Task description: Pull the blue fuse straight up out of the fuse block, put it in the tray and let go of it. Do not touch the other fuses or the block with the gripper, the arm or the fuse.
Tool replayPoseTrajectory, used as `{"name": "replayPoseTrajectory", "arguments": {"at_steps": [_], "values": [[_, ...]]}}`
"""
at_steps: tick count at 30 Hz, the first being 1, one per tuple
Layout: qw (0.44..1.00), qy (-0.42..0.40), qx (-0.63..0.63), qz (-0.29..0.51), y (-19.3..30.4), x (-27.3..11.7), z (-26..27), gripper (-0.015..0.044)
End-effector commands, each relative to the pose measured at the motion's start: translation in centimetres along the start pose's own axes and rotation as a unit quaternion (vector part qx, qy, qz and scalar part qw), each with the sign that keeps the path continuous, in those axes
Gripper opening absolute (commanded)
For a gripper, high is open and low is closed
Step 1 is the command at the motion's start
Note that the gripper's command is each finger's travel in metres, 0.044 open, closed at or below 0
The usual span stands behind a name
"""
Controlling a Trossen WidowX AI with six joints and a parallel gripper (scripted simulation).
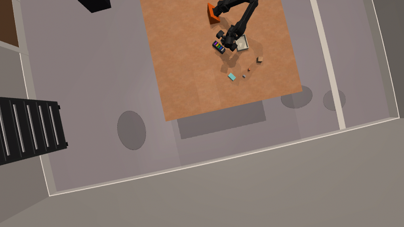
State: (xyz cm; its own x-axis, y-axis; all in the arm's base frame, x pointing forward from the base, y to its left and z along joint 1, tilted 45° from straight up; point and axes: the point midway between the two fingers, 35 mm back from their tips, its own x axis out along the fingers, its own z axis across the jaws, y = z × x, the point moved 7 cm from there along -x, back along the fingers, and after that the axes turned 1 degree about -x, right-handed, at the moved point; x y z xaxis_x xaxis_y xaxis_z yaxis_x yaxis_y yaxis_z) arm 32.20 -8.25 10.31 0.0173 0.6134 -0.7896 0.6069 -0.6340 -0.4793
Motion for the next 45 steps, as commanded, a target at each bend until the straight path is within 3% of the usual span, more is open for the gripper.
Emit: {"name": "replayPoseTrajectory", "arguments": {"at_steps": [1, 45], "values": [[0.998, 0.038, 0.006, -0.041, 2.1, -0.3, 2.7, 0.0074], [0.998, 0.038, 0.006, -0.041, 2.1, 2.8, 2.4, 0.0074]]}}
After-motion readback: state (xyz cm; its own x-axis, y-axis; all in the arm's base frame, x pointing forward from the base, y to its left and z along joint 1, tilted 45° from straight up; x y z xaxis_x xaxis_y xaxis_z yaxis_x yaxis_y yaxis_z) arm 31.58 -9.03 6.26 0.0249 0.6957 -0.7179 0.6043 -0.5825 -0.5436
